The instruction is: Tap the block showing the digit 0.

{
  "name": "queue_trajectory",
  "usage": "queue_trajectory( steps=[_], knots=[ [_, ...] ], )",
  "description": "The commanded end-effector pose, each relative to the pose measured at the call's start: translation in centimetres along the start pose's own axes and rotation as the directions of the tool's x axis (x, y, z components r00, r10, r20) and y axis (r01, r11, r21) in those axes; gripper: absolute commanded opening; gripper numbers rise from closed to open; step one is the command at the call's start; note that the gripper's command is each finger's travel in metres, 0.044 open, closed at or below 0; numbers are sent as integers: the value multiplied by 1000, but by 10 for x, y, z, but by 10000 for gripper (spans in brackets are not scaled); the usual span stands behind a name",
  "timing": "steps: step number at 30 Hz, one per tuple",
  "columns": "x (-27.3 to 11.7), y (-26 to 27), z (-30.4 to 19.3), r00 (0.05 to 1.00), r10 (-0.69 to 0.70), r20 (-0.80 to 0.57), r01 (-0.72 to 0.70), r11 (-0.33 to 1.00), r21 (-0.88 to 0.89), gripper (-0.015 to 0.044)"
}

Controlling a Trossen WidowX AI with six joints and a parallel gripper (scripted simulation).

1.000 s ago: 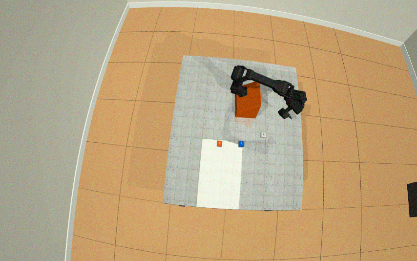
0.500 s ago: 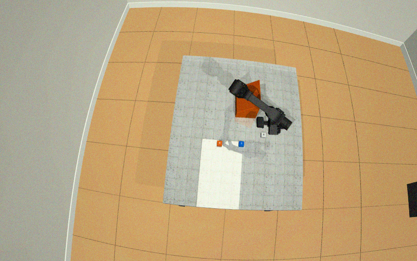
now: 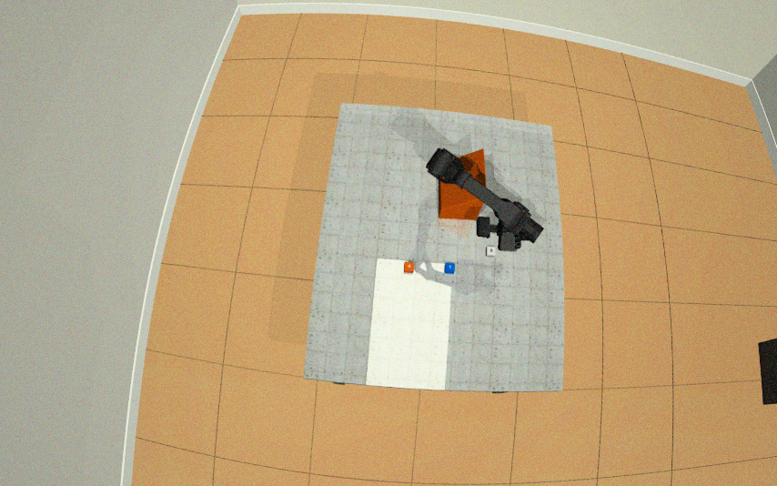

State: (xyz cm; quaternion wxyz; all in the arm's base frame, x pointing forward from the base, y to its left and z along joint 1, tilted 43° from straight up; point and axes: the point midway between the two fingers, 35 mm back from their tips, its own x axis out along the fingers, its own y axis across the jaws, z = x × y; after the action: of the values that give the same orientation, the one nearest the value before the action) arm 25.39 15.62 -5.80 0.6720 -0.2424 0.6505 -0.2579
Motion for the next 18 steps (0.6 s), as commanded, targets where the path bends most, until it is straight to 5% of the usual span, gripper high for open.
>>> queue_trajectory(
  steps=[1, 6, 12, 18],
  knots=[
    [1, -1, 0, 1000, -8, 1, 8, 1000, 4, 400],
    [1, -1, 0, 1000, -8, 1, 8, 1000, 4, 400],
    [79, -2, 0, 1000, -10, 2, 10, 1000, 4, 242],
    [82, -2, 0, 1000, -10, 2, 10, 1000, 4, 85]
  ],
)
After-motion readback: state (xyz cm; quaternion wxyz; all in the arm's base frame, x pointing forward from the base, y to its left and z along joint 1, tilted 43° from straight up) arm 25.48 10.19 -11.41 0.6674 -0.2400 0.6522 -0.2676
